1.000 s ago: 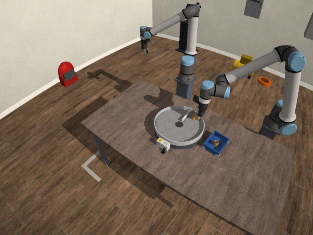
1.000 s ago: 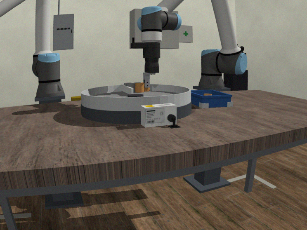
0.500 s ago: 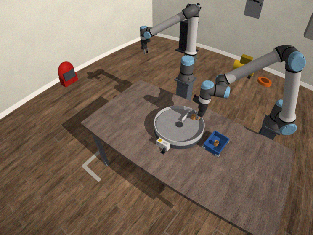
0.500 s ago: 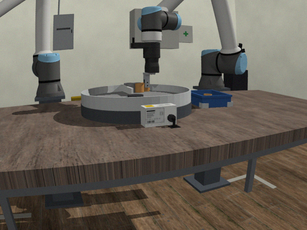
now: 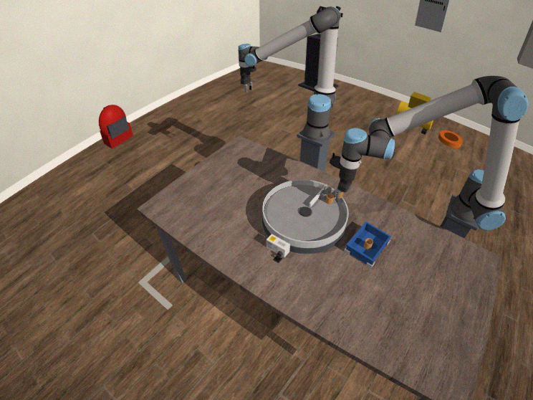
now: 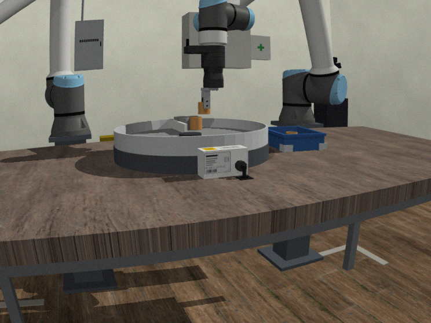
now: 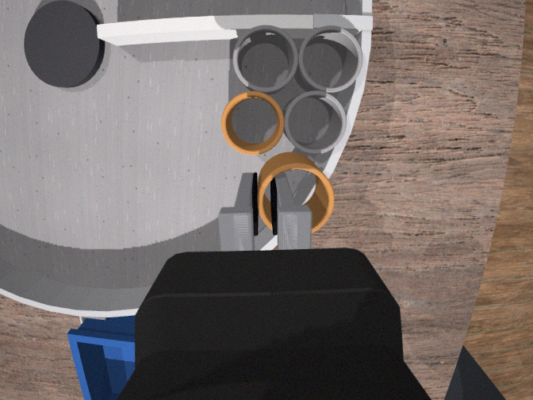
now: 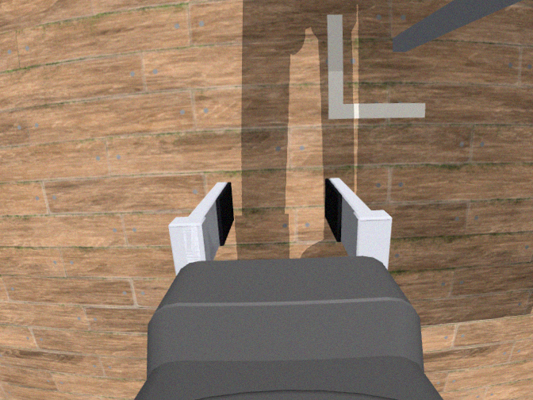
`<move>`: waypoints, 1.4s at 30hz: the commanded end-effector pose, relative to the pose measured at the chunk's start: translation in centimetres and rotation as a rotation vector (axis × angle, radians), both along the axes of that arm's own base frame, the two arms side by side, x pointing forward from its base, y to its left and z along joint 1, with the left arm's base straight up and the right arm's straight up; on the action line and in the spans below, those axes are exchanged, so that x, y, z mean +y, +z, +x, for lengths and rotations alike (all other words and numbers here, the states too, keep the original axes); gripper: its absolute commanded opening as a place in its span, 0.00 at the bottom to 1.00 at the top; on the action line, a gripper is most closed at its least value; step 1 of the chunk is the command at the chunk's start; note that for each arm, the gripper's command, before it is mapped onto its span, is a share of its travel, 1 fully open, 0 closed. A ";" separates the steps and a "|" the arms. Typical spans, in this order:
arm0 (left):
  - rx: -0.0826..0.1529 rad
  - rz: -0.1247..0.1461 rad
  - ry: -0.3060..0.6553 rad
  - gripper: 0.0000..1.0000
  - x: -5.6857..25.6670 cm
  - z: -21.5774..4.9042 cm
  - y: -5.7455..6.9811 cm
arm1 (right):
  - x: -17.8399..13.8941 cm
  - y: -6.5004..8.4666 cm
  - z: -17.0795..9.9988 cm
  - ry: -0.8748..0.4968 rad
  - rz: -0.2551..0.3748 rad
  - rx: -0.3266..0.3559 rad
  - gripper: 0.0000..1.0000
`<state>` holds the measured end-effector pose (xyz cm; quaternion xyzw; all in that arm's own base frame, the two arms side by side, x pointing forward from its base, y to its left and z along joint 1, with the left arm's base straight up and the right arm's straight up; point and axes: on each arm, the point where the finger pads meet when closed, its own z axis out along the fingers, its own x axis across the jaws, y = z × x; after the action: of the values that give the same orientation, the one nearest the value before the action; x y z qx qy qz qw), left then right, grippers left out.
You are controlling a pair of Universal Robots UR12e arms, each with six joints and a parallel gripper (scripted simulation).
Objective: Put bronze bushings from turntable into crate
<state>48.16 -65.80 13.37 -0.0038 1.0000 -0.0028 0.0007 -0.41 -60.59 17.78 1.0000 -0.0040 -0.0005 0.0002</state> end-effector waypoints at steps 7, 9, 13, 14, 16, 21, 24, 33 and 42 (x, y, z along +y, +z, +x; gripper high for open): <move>-0.001 -0.003 -0.001 0.00 -0.3 0.1 2.7 | 0.2 -0.1 -0.1 0.000 0.000 -0.001 1.00; 0.000 -0.002 -0.001 0.00 -0.3 0.1 2.6 | 0.2 -0.1 -0.1 0.000 0.000 -0.001 1.00; 0.001 0.002 -0.001 0.00 -0.1 0.0 2.3 | 0.2 -0.1 -0.1 0.000 0.000 -0.001 1.00; 0.001 0.001 -0.001 0.00 -0.1 0.0 2.3 | 0.2 -0.1 -0.1 0.000 0.000 -0.001 1.00; 0.001 0.001 -0.001 0.00 -0.1 0.0 2.3 | 0.2 -0.1 -0.1 0.000 0.000 -0.001 1.00; 0.001 0.001 -0.001 0.00 -0.1 0.0 2.3 | 0.2 -0.1 -0.1 0.000 0.000 -0.001 1.00; 0.001 0.001 -0.001 0.00 -0.1 0.0 2.4 | 0.2 -0.1 -0.1 0.000 0.000 -0.001 1.00; 0.001 0.001 -0.001 0.00 -0.1 0.0 2.4 | 0.2 -0.1 -0.1 0.000 0.000 -0.001 1.00; 0.001 0.001 0.000 0.00 -0.1 0.0 2.3 | 0.2 -0.1 -0.1 0.000 0.000 -0.001 1.00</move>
<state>48.17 -65.83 15.70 -0.0038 1.0000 -0.0018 0.0002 -0.41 -60.59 17.78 1.0000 -0.0040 -0.0005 0.0002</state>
